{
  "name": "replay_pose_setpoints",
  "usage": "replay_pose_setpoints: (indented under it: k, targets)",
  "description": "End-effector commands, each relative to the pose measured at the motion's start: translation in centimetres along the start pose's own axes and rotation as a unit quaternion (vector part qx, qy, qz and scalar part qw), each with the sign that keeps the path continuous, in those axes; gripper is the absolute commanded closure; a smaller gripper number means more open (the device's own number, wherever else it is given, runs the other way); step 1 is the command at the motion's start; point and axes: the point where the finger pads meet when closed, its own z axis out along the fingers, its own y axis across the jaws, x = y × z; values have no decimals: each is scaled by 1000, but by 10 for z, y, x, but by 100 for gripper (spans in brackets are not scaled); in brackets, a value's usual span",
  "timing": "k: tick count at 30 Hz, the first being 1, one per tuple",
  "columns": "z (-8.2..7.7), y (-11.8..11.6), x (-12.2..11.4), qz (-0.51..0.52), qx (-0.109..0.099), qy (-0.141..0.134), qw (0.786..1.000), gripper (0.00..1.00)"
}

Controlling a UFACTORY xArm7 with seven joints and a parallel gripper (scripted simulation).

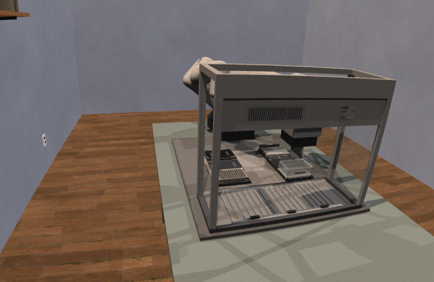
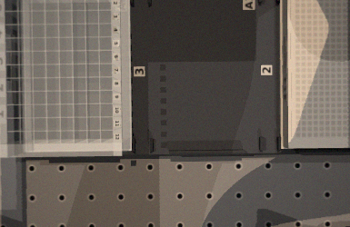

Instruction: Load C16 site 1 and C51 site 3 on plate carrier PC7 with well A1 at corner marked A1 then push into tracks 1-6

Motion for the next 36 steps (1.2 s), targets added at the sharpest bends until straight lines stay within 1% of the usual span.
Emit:
replay_pose_setpoints:
  k: [1,12,24,26,36]
  targets:
    - [-2,-2,-3,1,0,0,1000,0]
    - [-2,-2,-3,1,0,0,1000,0]
    - [18,-2,-3,1,0,0,1000,0]
    - [18,-2,-3,1,0,0,1000,0]
    - [34,-2,-3,1,0,0,1000,0]
